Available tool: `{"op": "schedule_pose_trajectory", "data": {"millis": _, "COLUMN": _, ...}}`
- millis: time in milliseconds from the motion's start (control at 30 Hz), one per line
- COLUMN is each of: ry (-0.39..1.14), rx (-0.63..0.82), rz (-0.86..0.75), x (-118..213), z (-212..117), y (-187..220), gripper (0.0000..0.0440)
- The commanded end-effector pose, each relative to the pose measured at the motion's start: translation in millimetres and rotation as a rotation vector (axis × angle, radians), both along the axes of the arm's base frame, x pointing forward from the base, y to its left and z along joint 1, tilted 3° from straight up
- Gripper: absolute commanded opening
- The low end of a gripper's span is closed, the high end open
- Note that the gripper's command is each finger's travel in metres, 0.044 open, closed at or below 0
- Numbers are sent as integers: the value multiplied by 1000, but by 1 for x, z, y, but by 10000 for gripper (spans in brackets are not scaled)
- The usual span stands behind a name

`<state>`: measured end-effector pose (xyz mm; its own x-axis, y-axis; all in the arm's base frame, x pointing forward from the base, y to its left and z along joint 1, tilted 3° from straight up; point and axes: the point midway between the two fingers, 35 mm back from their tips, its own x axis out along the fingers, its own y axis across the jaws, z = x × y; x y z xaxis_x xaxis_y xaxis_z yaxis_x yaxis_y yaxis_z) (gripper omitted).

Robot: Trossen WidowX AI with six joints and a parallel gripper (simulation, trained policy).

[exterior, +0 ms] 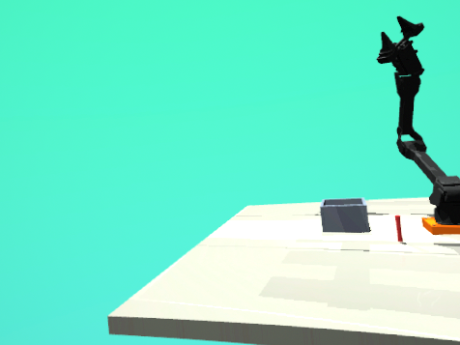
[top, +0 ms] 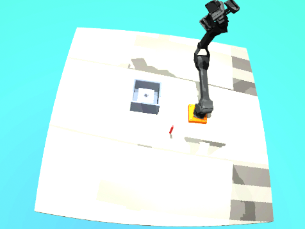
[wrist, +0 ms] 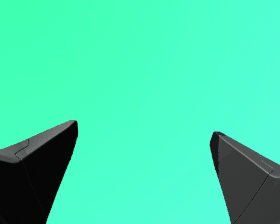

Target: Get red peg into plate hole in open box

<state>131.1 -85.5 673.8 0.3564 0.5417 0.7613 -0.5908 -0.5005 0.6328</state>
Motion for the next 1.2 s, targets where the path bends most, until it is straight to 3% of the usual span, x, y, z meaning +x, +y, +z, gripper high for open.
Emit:
{"op": "schedule_pose_trajectory", "data": {"millis": 0, "ry": -11, "rx": -12, "rz": -15, "x": -3, "z": -1, "y": 3, "gripper": 424}}
{"op": "schedule_pose_trajectory", "data": {"millis": 33, "ry": -25, "rx": -30, "rz": -29, "x": -7, "z": -2, "y": 9, "gripper": 440}}
{"op": "schedule_pose_trajectory", "data": {"millis": 300, "ry": -132, "rx": -258, "rz": -139, "x": -51, "z": -24, "y": 80, "gripper": 439}}
{"op": "schedule_pose_trajectory", "data": {"millis": 533, "ry": -170, "rx": -490, "rz": -208, "x": -67, "z": -62, "y": 151, "gripper": 438}}
{"op": "schedule_pose_trajectory", "data": {"millis": 833, "ry": -147, "rx": -801, "rz": -263, "x": -59, "z": -134, "y": 229, "gripper": 438}}
{"op": "schedule_pose_trajectory", "data": {"millis": 1167, "ry": -11, "rx": -1127, "rz": -308, "x": -24, "z": -229, "y": 280, "gripper": 440}}
